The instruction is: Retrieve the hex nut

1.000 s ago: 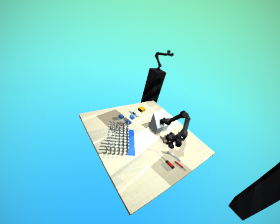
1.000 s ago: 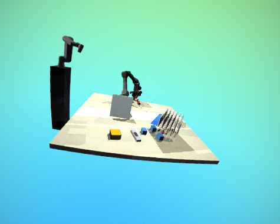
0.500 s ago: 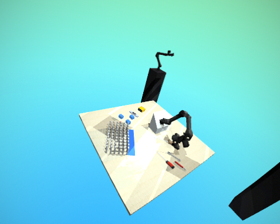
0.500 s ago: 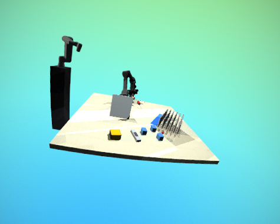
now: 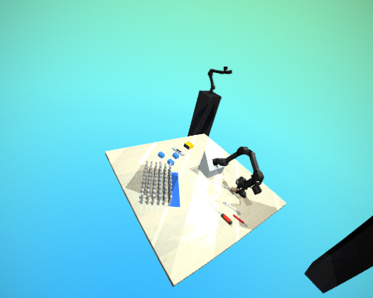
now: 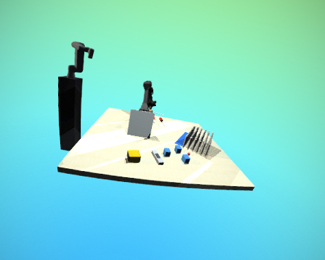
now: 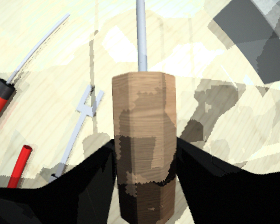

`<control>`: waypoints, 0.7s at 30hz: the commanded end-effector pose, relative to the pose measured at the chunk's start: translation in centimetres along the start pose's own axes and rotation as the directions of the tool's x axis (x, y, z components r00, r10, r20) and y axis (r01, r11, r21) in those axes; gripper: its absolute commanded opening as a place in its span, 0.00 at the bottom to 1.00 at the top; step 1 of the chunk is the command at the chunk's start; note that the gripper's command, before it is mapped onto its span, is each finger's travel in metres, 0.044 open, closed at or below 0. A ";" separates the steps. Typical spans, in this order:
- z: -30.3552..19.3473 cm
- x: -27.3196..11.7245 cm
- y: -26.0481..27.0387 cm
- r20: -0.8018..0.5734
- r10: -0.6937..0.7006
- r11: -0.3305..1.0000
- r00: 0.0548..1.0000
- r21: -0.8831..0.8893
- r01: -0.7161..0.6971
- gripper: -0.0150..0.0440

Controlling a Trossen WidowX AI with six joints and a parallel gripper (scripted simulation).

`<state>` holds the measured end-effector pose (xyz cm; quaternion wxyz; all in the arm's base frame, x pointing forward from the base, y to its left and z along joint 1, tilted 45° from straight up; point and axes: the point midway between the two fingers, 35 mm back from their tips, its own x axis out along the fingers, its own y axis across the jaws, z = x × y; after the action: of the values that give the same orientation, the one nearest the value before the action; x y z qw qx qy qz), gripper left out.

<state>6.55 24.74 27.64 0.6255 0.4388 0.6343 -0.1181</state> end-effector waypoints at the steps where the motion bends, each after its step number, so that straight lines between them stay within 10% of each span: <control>1: -1.0 -1.1 -0.4 -0.005 0.022 0.999 1.000 0.026 -0.022 0.25; 21: -5.2 -6.4 -3.5 -0.086 0.100 0.983 0.991 0.164 -0.085 0.25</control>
<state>0.13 23.98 32.18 0.5737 0.5090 0.6305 -0.1197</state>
